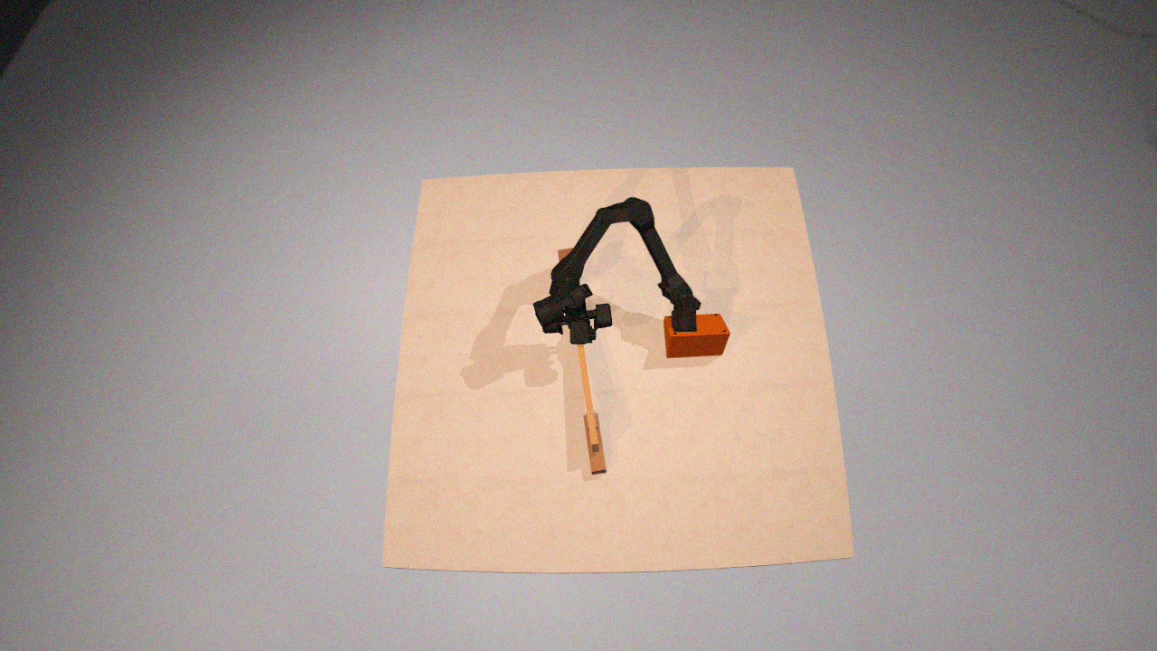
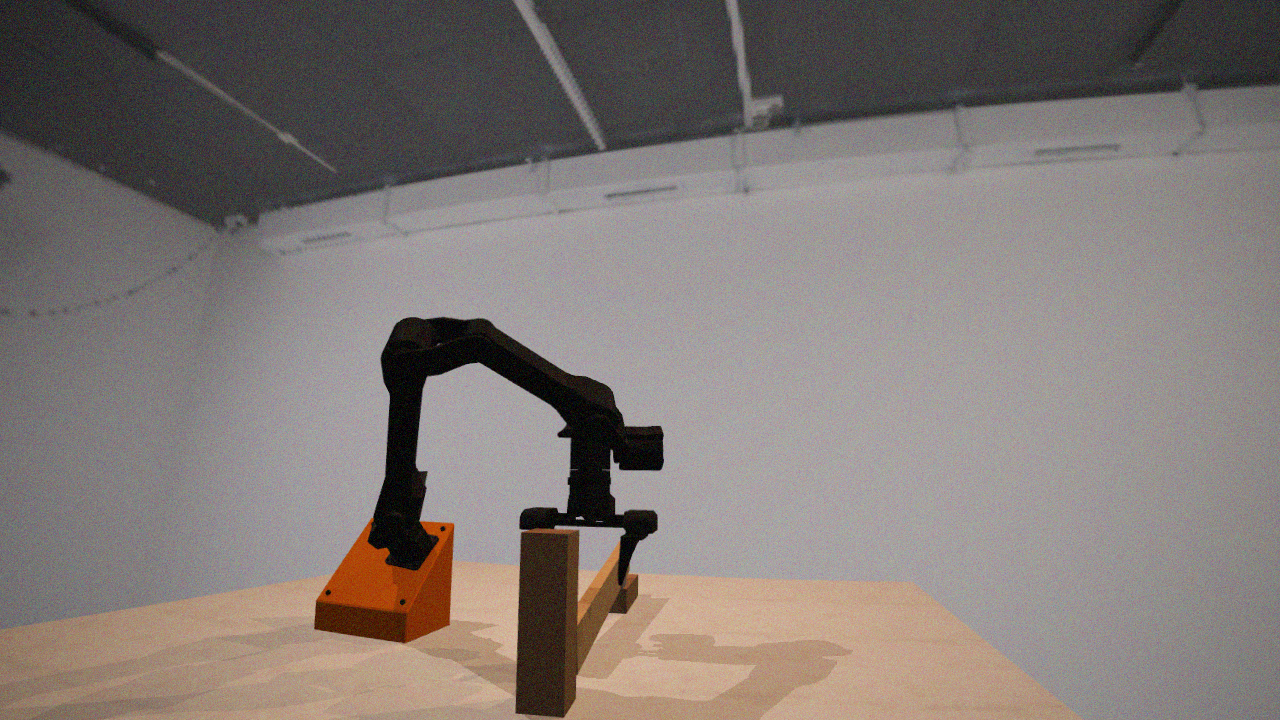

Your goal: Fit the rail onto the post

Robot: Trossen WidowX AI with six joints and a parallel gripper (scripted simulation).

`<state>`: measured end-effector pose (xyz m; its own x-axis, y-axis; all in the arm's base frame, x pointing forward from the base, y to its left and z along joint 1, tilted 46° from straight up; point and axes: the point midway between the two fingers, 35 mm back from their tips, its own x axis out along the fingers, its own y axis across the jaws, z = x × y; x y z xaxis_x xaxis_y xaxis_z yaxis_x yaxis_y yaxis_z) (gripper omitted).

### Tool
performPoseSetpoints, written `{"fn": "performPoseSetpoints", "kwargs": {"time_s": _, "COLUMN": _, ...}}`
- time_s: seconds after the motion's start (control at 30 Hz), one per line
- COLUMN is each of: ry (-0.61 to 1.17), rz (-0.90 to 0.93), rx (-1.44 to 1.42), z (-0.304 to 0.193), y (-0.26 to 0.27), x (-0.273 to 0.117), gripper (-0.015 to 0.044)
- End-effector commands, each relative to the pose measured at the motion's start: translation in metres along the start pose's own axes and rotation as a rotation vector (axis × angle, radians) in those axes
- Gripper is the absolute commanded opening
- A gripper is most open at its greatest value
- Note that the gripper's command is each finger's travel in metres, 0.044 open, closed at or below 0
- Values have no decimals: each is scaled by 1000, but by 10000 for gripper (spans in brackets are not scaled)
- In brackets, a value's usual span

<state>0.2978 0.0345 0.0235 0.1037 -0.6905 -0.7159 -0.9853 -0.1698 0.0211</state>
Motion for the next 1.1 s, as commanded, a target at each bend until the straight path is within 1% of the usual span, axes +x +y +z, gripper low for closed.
{"fn": "performPoseSetpoints", "kwargs": {"time_s": 0.0, "ry": 19, "rz": 4, "rx": -49, "z": -2, "y": 2, "x": 0, "gripper": 440}}
{"fn": "performPoseSetpoints", "kwargs": {"time_s": 0.2, "ry": 19, "rz": 4, "rx": -49, "z": -2, "y": 0, "x": 3, "gripper": 440}}
{"fn": "performPoseSetpoints", "kwargs": {"time_s": 1.07, "ry": 18, "rz": 3, "rx": -49, "z": -2, "y": -2, "x": 45, "gripper": 440}}
